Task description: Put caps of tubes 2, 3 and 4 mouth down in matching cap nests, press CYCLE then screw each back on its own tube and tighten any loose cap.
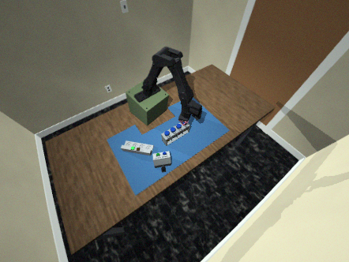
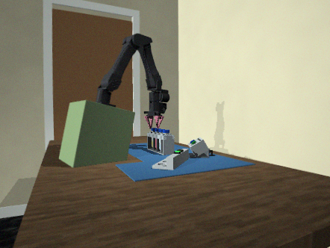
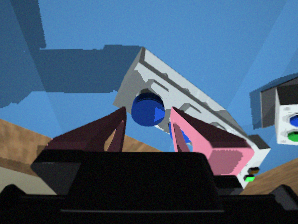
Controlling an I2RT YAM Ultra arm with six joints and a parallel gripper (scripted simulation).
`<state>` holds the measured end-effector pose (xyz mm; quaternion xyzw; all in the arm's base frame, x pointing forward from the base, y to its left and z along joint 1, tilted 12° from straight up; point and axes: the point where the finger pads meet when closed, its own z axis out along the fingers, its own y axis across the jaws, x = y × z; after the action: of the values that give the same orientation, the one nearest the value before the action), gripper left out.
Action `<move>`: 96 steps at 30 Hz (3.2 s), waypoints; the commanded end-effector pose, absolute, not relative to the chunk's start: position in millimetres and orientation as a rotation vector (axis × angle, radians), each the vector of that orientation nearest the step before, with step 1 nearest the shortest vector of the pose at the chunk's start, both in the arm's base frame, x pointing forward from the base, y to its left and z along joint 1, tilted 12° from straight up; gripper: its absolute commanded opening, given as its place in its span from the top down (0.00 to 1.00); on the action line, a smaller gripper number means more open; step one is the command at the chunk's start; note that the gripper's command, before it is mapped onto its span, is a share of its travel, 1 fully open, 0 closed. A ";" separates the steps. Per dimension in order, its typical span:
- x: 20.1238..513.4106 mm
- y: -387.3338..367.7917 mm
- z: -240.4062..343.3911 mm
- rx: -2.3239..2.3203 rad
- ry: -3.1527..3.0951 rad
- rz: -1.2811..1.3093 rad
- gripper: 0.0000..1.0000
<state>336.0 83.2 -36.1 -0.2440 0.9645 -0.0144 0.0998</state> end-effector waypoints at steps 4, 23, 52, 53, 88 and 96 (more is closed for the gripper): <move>342.4 85.7 -32.2 -0.718 2.831 -0.041 0.51; 345.0 86.5 -39.8 -0.718 2.831 -0.041 0.51; 345.3 86.4 -40.3 -0.461 2.882 -0.012 1.00; 345.3 86.4 -40.3 -0.432 2.887 -0.009 1.00; 345.0 86.5 -39.3 -0.255 2.908 0.011 0.51; 345.0 86.4 -39.0 -0.852 2.795 -0.057 0.51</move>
<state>338.6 84.7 -45.4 -0.1968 0.9754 -0.0095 0.0987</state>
